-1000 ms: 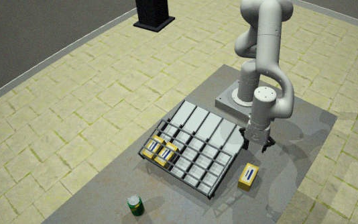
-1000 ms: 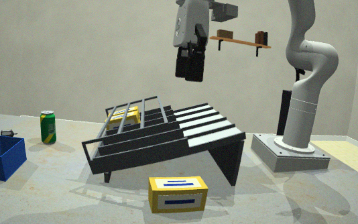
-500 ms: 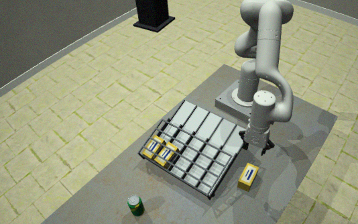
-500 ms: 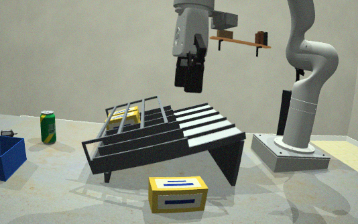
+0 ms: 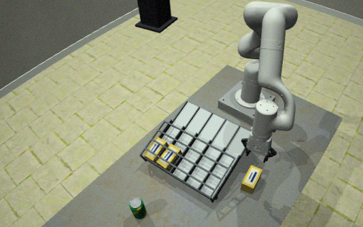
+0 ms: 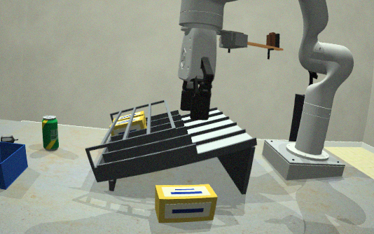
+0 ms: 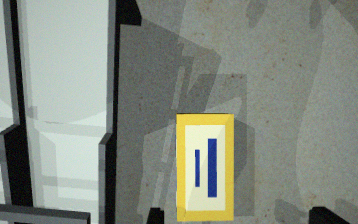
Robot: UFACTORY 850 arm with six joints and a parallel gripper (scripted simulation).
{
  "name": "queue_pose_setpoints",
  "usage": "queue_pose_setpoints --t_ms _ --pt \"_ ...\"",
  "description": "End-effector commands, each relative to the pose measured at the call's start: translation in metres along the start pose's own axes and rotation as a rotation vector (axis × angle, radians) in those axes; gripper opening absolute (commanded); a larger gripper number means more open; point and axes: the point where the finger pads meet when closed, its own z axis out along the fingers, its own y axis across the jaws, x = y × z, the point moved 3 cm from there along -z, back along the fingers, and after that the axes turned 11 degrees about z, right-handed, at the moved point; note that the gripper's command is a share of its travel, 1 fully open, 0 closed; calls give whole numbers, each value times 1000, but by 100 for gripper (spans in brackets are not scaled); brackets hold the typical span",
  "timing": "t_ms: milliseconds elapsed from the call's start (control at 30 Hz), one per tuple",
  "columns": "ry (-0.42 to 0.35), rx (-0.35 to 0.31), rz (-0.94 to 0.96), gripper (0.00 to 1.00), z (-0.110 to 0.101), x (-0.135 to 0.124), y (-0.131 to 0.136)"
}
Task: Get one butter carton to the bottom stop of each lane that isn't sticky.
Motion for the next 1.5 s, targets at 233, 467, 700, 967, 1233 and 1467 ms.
queue_pose_setpoints --t_ms 233,467,700,967,1233,1467 --pt "0 0 0 90 42 0 0" --pt "0 0 0 90 50 0 0" --pt "0 0 0 90 78 0 0" --pt "0 1 0 90 90 0 -1" --pt "0 1 0 90 122 0 -1" --pt "0 1 0 90 142 0 -1"
